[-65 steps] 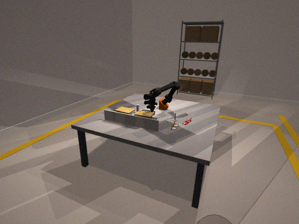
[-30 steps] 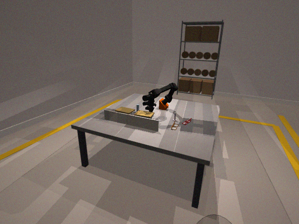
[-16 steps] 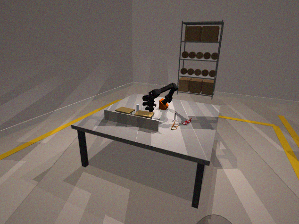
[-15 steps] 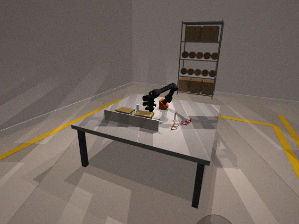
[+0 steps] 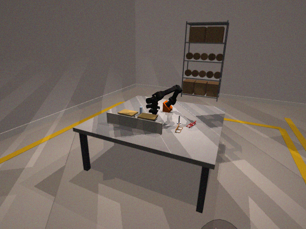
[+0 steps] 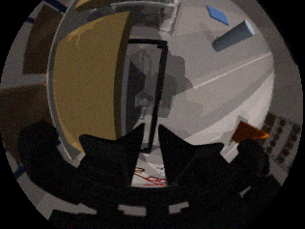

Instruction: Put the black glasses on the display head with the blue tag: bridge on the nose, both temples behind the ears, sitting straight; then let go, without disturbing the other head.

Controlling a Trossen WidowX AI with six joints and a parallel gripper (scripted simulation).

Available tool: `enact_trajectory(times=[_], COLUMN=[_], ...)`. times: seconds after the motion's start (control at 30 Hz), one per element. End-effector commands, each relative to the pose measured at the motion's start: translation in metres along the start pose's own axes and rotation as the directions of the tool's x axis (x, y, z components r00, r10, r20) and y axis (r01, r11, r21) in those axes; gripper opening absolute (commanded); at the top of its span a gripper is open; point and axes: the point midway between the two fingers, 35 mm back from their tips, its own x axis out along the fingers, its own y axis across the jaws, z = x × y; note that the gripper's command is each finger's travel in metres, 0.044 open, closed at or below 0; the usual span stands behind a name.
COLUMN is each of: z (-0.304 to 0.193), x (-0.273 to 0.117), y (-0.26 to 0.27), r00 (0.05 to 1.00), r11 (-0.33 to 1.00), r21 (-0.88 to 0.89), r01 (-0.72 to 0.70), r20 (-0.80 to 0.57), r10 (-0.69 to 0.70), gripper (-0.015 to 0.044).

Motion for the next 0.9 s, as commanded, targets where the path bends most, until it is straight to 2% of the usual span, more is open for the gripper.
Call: enact_trajectory(times=[0.0, 0.3, 0.43, 0.87], z=[0.000, -0.001, -0.001, 0.000], x=[0.000, -0.031, -0.032, -0.051], y=[0.000, 0.003, 0.001, -0.048], r00=[1.000, 0.997, 0.997, 0.997], r11=[1.000, 0.997, 0.997, 0.997], r21=[0.000, 0.003, 0.003, 0.005], r01=[0.000, 0.078, 0.081, 0.083], r20=[0.000, -0.003, -0.004, -0.003], r10=[0.000, -0.078, -0.081, -0.083], gripper=[0.0107, 0.0107, 0.0107, 0.0107])
